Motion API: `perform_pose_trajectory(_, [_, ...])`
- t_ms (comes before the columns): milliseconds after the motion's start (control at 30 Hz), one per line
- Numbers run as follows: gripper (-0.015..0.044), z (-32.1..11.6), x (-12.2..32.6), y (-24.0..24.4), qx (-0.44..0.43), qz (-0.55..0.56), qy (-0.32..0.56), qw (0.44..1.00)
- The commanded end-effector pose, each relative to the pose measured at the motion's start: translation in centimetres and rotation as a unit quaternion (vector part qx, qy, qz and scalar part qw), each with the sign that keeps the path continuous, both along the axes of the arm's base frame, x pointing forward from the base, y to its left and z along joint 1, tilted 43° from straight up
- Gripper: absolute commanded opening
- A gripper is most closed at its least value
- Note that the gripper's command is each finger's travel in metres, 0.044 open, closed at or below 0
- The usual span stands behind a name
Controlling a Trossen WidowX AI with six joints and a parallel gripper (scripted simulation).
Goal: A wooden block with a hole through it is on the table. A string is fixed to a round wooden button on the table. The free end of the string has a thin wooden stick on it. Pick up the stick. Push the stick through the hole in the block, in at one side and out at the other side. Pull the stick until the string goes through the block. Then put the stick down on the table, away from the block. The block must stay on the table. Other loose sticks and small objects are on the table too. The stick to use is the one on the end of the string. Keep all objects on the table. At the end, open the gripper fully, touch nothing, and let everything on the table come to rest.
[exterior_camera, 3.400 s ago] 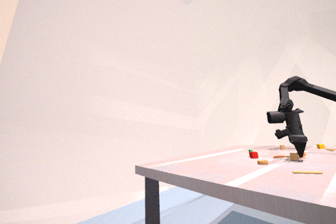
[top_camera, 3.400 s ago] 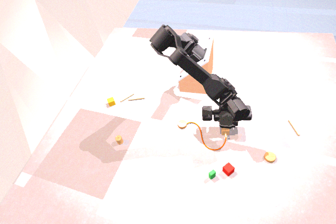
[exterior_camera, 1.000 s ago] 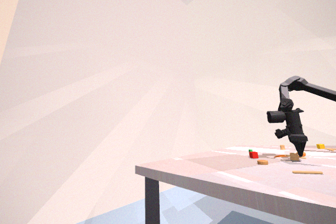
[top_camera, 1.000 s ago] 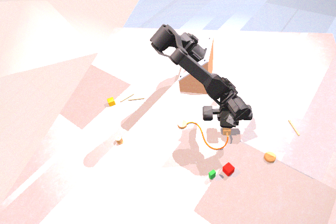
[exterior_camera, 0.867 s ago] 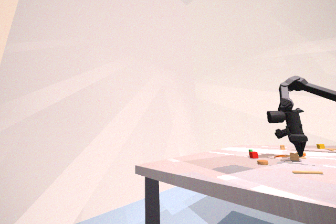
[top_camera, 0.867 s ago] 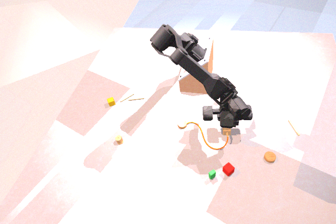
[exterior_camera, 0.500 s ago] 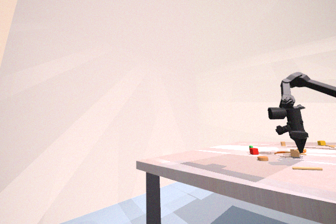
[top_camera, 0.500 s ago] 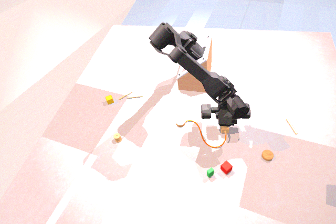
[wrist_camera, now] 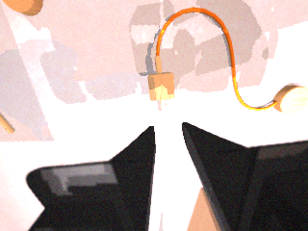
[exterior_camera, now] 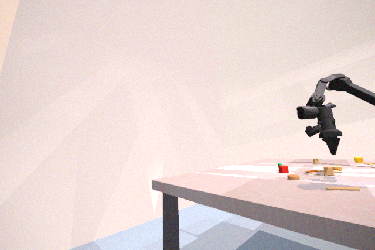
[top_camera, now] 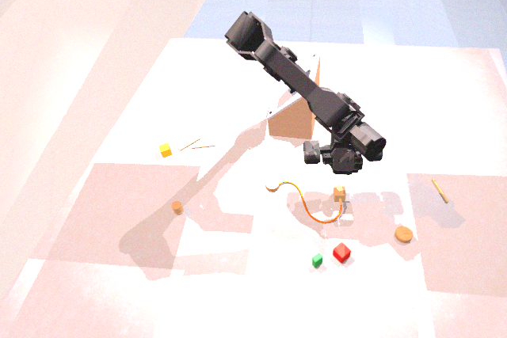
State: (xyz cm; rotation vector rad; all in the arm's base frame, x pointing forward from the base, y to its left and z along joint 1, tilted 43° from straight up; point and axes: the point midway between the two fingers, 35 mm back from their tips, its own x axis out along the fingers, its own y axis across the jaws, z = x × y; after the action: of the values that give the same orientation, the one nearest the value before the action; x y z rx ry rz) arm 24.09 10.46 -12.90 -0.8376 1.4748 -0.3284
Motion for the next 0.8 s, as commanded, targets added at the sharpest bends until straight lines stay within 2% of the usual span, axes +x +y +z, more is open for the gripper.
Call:
perform_pose_trajectory(0, [0.0121, -0.3, 0.0, -0.3, 0.000, -0.004, 0.001, 1.000])
perform_pose_trajectory(767, [0.0121, -3.1, 0.6, -2.8, 0.000, -0.003, 0.001, 1.000])
